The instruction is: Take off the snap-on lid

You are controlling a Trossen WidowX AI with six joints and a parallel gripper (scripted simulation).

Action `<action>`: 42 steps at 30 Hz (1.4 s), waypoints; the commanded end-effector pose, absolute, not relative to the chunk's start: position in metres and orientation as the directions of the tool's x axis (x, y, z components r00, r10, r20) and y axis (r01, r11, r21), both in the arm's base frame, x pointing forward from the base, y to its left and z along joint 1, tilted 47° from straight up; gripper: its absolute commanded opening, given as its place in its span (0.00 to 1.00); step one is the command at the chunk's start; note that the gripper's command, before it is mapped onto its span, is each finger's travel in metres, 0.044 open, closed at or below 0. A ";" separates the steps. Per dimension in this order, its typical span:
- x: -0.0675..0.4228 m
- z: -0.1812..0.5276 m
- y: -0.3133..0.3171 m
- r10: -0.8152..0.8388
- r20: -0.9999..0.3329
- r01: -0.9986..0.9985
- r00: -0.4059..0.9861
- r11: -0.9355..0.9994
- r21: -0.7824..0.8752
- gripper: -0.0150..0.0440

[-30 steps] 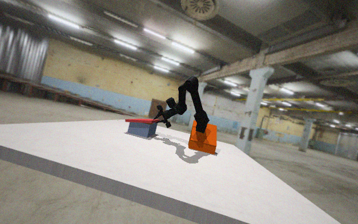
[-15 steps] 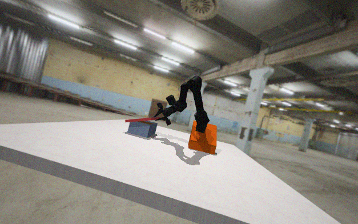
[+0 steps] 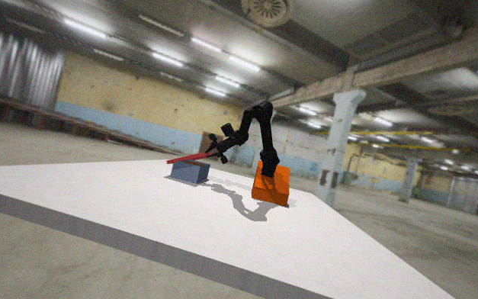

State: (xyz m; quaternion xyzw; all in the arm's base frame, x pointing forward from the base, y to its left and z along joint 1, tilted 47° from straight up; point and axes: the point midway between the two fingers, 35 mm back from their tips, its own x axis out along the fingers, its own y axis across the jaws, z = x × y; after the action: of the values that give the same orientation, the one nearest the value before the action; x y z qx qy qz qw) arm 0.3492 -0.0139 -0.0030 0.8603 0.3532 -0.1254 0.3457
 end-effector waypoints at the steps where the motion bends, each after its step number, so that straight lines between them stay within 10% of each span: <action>1: 0.354 0.003 -0.019 0.517 -0.453 0.687 0.726 -0.511 0.517 0.25; 42: 0.385 0.040 -0.056 0.516 -0.454 0.686 0.727 -0.510 0.519 0.25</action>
State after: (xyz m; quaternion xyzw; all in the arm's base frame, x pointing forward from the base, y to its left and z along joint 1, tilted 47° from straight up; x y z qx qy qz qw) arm 0.3820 -0.0511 0.0319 0.8604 0.3540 -0.1284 0.3435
